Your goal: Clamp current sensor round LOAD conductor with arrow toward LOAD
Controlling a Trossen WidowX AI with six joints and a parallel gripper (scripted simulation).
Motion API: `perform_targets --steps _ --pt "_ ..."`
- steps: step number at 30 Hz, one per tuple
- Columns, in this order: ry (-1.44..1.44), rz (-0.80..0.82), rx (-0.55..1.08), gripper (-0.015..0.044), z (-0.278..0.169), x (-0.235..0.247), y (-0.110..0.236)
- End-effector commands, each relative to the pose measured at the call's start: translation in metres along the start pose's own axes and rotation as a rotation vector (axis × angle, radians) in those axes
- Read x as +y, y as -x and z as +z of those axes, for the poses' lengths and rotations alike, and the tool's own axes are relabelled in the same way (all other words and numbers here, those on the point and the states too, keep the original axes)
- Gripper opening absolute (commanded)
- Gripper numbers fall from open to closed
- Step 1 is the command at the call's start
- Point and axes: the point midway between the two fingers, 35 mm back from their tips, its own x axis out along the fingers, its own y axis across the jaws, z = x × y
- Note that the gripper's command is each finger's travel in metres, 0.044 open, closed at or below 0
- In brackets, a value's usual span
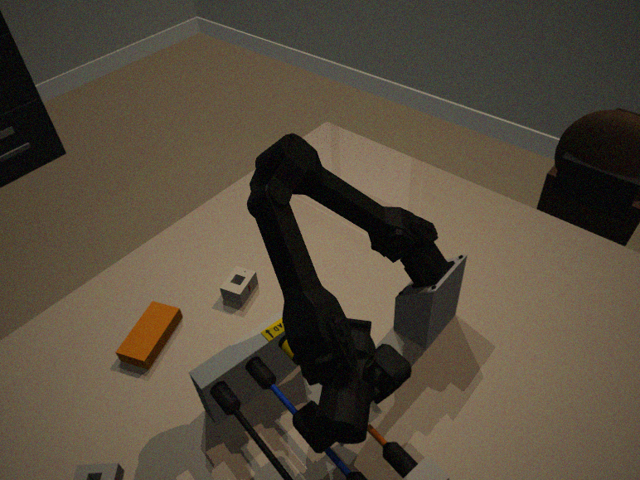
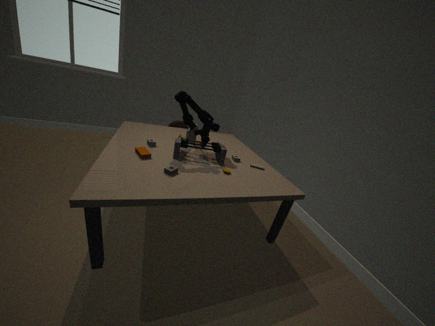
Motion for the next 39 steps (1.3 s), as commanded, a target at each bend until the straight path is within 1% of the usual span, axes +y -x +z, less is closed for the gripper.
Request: perform_targets --steps 1,14,16,19,20,24,32,39 --pt "0.0 0.0 0.0 0.0053 0.0 0.0 0.0" --pt "0.0 0.0 0.0 0.0394 0.0 0.0 0.0" --pt "0.001 0.04 0.006 0.044 -0.002 0.0 0.004" --pt "0.003 0.202 0.03 0.044 -0.007 -0.001 0.02" --pt "0.003 0.231 0.034 0.044 -0.007 -0.002 0.023" --pt "0.003 0.241 0.036 0.044 -0.008 -0.002 0.023" --pt "0.003 0.252 0.038 0.044 -0.01 0.001 0.011" --pt "0.004 0.313 0.042 0.044 -0.012 0.005 0.001"
